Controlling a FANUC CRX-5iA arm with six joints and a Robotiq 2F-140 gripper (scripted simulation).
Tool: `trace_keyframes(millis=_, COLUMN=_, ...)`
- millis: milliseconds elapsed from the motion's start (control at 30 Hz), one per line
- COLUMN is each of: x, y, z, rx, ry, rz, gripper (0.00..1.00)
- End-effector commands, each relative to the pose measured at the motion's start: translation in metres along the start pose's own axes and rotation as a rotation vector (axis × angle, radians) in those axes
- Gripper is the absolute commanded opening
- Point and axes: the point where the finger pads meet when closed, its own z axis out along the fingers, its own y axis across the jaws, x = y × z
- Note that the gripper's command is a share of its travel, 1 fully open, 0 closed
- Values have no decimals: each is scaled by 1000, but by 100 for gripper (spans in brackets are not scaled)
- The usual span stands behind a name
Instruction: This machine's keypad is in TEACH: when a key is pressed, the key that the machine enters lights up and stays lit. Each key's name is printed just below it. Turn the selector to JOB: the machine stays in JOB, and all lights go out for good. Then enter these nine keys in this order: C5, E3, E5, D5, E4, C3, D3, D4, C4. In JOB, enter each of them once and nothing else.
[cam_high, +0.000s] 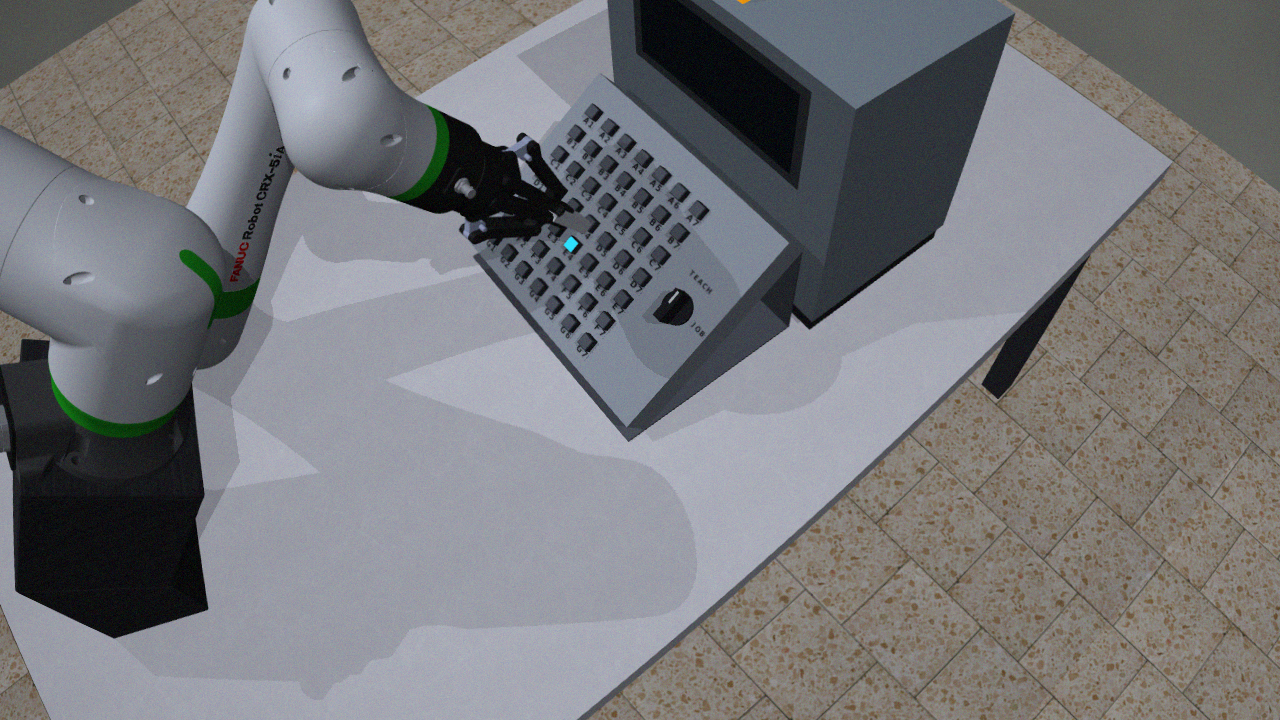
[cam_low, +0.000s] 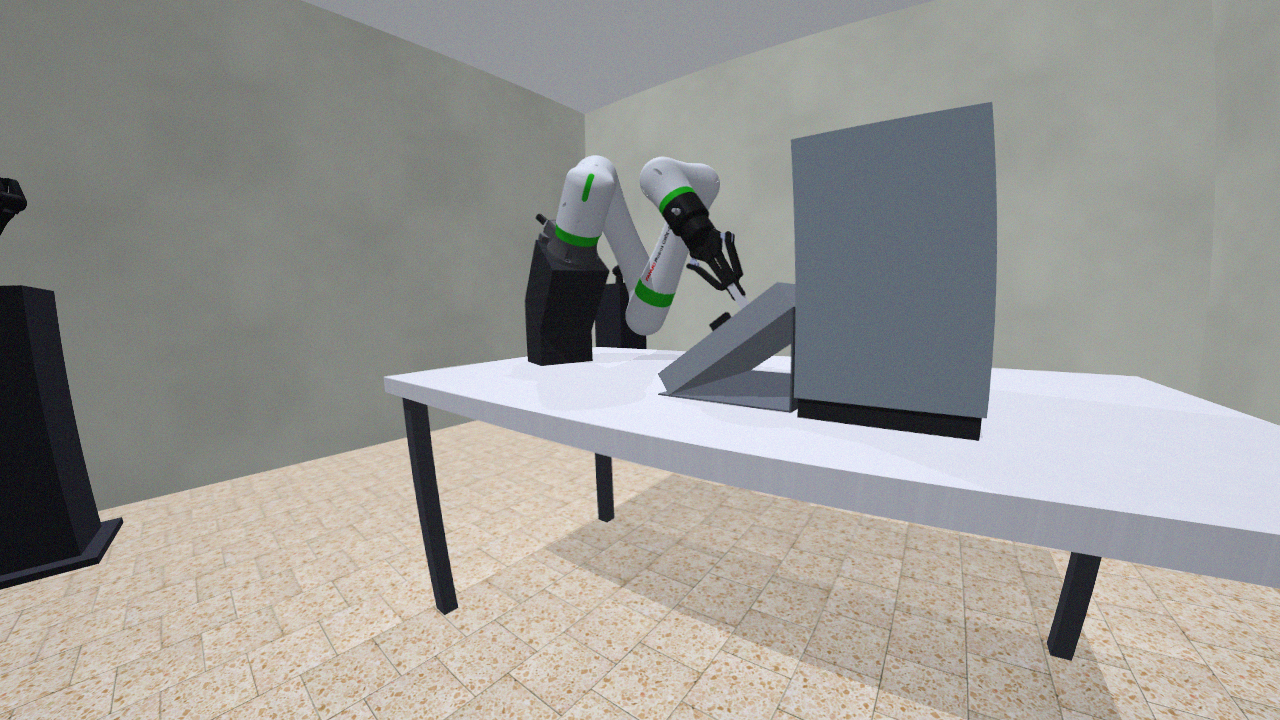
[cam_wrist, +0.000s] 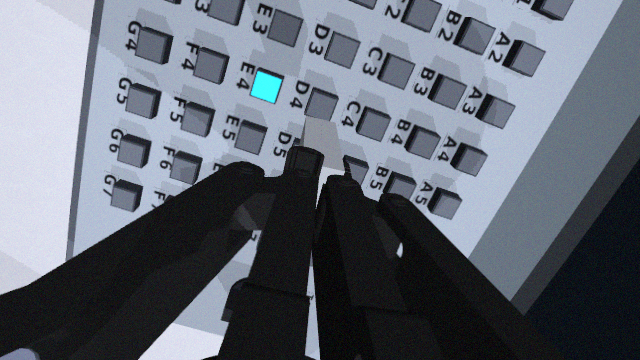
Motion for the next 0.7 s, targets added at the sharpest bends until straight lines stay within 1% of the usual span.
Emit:
trace_keyframes(millis=0, x=-16, y=-2, z=-2, rx=0, ry=2, rz=-168, gripper=0)
trace_keyframes(millis=67, x=-16, y=-2, z=-2, rx=0, ry=2, rz=-168, gripper=0)
trace_keyframes(millis=133, x=-29, y=-3, z=-4, rx=0, ry=2, rz=-296, gripper=0)
trace_keyframes(millis=567, x=-74, y=-7, z=-9, rx=-1, ry=1, rz=-747, gripper=0)
trace_keyframes(millis=633, x=-74, y=-7, z=-9, rx=-1, ry=1, rz=-747, gripper=0)
trace_keyframes(millis=667, x=-83, y=-8, z=-10, rx=-1, ry=1, rz=-836, gripper=0)
